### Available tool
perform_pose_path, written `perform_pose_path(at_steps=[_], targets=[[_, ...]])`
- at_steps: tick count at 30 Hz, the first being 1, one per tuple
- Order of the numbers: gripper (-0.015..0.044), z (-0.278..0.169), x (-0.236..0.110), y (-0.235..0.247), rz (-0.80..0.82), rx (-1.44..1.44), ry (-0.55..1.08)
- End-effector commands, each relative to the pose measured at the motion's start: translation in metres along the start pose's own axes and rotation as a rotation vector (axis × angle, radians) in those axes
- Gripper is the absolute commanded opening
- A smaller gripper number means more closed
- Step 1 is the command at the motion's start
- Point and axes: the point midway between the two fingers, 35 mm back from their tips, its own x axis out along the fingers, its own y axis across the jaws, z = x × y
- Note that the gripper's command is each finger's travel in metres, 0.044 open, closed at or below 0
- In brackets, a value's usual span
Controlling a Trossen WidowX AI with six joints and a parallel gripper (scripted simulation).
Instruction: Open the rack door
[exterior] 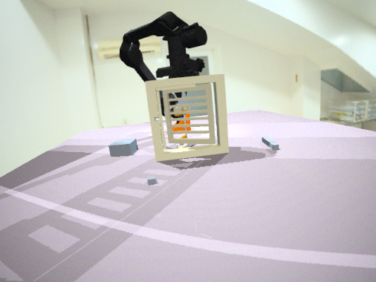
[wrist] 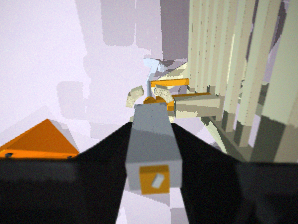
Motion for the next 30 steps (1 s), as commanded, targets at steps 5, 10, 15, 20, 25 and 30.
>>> perform_pose_path(at_steps=[5, 10, 15, 20, 25, 30], targets=[[0.0019, 0.005, 0.001, 0.01, -0.004, 0.142, -0.006], [0.0019, 0.009, 0.001, 0.02, -0.003, 0.219, -0.006], [0.0019, 0.014, 0.001, 0.028, -0.003, 0.296, -0.006], [0.0019, 0.02, 0.001, 0.037, -0.002, 0.376, -0.007], [0.0019, 0.026, 0.001, 0.046, -0.002, 0.458, -0.007], [0.0019, 0.034, 0.001, 0.054, -0.001, 0.54, -0.008]])
